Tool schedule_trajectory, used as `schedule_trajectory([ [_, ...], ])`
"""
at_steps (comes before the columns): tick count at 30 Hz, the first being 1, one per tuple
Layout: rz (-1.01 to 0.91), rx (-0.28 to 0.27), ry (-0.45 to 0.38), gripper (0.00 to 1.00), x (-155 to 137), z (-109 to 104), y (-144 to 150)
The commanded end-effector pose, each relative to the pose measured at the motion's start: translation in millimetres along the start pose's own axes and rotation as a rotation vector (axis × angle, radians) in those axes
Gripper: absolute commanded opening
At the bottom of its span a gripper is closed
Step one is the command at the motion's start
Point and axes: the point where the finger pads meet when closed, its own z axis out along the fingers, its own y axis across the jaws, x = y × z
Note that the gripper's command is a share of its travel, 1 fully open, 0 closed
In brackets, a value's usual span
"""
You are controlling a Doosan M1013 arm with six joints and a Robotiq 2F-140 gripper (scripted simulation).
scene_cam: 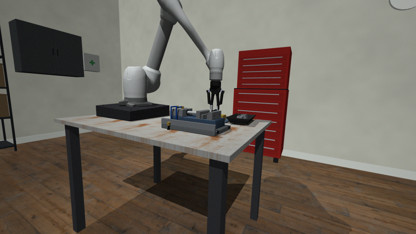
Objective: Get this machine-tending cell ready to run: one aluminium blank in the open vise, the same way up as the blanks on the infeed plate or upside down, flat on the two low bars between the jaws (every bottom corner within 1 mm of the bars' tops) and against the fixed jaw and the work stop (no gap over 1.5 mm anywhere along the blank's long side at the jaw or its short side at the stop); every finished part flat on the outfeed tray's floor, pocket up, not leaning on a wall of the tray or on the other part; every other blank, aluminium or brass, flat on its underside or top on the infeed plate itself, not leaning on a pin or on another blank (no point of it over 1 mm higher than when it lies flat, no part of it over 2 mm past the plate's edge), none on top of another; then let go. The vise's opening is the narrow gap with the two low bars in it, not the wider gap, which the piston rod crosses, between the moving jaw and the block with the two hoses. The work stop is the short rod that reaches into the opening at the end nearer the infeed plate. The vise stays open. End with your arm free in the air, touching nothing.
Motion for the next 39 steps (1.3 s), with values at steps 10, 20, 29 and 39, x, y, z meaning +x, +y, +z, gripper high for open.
schedule_trajectory([
  [10, 0.000, 0.000, 0.000, 0.00, 0.0, 0.0, 0.2],
  [20, 0.000, 0.000, 0.000, 0.00, 0.0, 0.0, 0.2],
  [29, 0.000, 0.000, 0.000, 0.00, 0.0, 0.0, 0.2],
  [39, 0.000, 0.000, 0.000, 0.00, 0.0, -6.0, 0.2],
])
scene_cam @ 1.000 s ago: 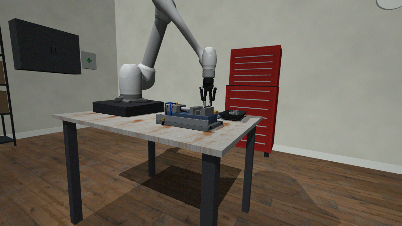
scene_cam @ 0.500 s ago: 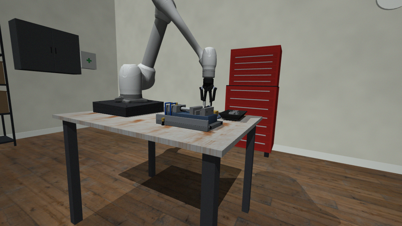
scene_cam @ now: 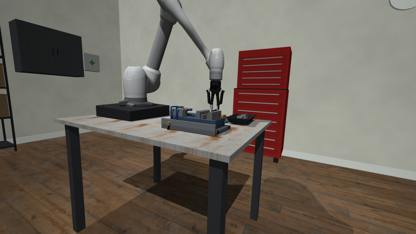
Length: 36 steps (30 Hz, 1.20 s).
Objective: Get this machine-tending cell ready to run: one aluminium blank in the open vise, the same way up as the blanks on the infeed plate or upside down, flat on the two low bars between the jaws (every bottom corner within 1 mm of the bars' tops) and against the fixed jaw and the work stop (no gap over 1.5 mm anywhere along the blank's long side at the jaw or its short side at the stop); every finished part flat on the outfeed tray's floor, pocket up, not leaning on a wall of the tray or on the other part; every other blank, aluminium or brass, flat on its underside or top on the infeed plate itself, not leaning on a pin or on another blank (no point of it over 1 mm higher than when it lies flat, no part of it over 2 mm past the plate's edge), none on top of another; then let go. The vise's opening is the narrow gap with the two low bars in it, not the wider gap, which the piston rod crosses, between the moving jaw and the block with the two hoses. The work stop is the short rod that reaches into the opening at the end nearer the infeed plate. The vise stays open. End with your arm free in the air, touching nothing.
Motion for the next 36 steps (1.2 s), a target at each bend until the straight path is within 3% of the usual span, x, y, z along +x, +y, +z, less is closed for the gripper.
schedule_trajectory([
  [1, 0.000, 0.000, 0.000, 0.00, -0.1, -5.8, -0.1],
  [8, 0.000, 0.000, 0.000, 0.00, -0.1, -20.1, -0.1],
  [21, 0.000, 0.000, 0.000, 0.00, -0.1, -79.2, -0.1],
  [36, 0.000, 0.000, 0.000, 0.00, -0.1, -115.0, -0.1],
])
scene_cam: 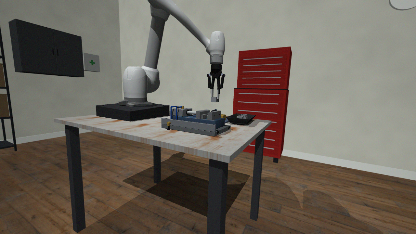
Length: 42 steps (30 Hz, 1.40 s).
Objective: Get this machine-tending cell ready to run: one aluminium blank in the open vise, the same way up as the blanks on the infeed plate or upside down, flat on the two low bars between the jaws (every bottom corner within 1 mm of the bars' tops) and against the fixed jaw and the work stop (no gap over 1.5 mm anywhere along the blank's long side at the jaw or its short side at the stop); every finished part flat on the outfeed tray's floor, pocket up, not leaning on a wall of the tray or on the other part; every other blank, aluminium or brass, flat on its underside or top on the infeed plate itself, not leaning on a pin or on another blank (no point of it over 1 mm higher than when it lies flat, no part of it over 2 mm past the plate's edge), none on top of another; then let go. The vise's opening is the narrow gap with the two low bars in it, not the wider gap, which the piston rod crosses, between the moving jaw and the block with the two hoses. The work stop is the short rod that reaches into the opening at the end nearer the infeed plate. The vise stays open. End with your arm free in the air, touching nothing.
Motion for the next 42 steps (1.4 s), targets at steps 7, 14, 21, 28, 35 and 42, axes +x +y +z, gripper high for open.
schedule_trajectory([
  [7, 0.000, 0.000, 0.000, 0.00, 0.3, -6.2, -0.1],
  [14, 0.013, -0.001, -0.001, 0.00, 51.6, -6.6, -34.2],
  [21, 0.021, -0.001, -0.002, 0.00, 87.0, -6.7, -53.5],
  [28, 0.035, -0.001, -0.002, 0.00, 150.2, -6.7, -80.6],
  [35, 0.046, -0.001, -0.002, 0.00, 204.6, -6.5, -97.4],
  [42, 0.056, -0.001, -0.002, 0.00, 256.2, -6.3, -108.5],
])
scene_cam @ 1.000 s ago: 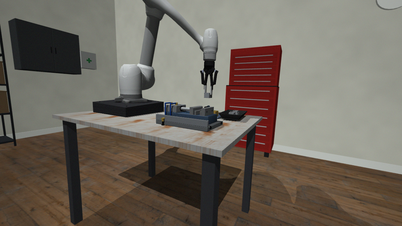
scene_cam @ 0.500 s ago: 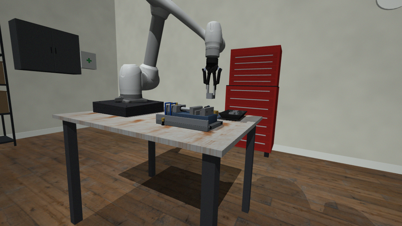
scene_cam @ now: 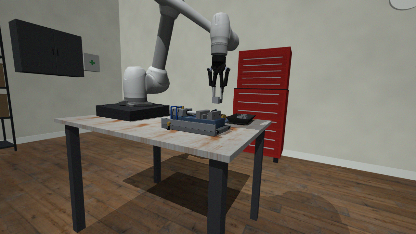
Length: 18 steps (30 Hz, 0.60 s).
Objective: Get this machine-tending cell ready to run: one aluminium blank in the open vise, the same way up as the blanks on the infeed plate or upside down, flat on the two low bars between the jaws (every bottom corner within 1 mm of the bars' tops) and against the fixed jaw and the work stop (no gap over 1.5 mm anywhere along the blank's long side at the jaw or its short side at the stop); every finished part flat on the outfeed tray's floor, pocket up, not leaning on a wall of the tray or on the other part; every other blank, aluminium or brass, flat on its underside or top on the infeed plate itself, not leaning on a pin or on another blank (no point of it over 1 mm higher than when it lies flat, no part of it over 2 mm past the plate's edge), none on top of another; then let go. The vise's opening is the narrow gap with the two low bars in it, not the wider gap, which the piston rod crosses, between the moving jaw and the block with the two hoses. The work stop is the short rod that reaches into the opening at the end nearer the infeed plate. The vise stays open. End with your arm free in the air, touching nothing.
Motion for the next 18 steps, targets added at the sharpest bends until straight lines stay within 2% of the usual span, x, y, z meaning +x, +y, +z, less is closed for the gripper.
schedule_trajectory([
  [1, 0.007, 0.000, 0.000, 0.00, 40.7, -0.1, -9.9],
  [11, 0.022, 0.001, 0.001, 0.00, 121.7, 0.1, -21.6],
  [13, 0.022, 0.001, 0.001, 0.00, 121.7, 0.1, -21.6],
  [15, 0.027, 0.002, 0.002, 0.00, 146.9, 0.2, -23.1],
  [18, 0.028, 0.002, 0.002, 0.00, 154.3, 0.2, -23.4],
])
